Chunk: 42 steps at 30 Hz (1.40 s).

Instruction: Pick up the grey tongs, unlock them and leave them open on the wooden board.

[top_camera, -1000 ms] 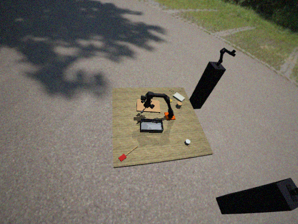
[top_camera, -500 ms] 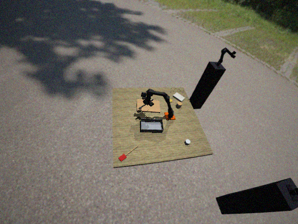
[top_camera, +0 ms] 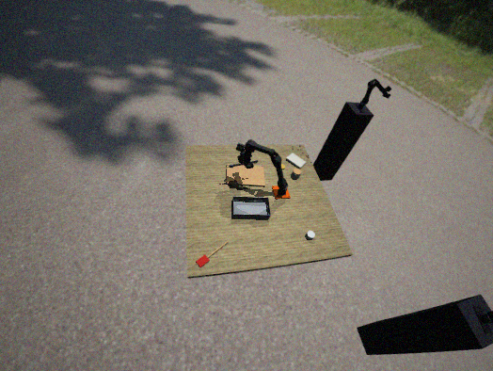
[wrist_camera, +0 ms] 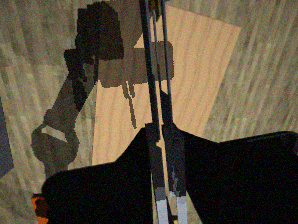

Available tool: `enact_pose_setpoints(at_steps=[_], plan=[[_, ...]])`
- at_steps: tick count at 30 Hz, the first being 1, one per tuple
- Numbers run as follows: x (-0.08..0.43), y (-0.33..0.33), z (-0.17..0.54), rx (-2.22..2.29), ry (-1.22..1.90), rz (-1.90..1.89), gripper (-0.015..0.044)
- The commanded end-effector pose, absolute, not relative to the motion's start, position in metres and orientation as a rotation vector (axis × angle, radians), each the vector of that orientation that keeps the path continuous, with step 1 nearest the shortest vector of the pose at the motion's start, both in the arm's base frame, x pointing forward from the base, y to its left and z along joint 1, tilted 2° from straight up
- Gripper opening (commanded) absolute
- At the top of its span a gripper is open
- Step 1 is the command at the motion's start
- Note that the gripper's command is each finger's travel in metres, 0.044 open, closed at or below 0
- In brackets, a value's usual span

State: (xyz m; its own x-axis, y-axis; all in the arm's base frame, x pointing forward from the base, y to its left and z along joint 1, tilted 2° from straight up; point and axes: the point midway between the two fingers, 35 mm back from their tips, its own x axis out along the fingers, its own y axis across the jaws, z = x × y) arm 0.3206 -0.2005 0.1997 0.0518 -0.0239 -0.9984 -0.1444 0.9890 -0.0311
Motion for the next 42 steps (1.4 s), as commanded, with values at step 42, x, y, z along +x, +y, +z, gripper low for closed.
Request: enact_pose_setpoints(at_steps=[42], plan=[[0.301, -0.279, 0.188, 0.165, 1.049, -0.207, -0.015]])
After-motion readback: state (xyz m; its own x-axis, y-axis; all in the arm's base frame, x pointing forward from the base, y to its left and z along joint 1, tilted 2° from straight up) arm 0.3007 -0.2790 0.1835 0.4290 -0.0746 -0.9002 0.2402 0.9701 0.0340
